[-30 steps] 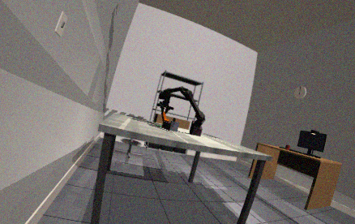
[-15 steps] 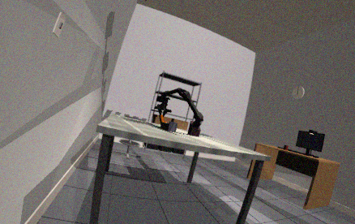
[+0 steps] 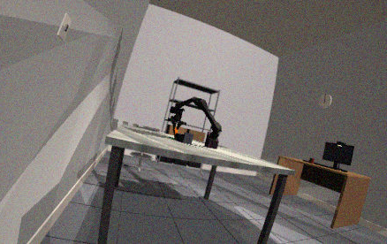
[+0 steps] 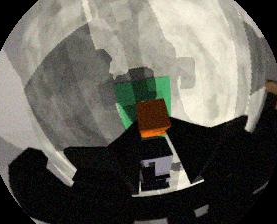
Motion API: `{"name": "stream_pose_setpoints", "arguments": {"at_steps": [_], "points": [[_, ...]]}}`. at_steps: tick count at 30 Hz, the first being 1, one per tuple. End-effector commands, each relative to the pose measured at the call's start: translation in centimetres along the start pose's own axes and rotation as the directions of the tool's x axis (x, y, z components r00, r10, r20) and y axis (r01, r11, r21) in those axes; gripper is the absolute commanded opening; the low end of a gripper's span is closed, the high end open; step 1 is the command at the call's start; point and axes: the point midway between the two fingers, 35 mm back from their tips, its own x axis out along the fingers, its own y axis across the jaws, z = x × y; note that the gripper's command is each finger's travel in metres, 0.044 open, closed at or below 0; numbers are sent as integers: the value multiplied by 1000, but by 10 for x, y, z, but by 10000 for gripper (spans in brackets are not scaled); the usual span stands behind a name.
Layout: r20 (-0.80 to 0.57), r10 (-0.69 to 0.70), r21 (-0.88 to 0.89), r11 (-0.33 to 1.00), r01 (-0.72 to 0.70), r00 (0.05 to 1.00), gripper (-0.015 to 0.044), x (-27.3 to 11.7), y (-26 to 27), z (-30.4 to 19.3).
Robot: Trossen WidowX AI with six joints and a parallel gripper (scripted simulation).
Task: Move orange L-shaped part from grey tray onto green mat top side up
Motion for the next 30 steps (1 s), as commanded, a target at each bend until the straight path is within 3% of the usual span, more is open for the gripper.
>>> {"name": "stream_pose_setpoints", "arguments": {"at_steps": [1,24,30], "points": [[-7,1,7,1000,-1,1000,0,7,-1,-1],[-5,-2,3,1000,2,1000,0,6,-2,-1],[-5,-2,3,1000,2,1000,157,6,-2,-1]]}}
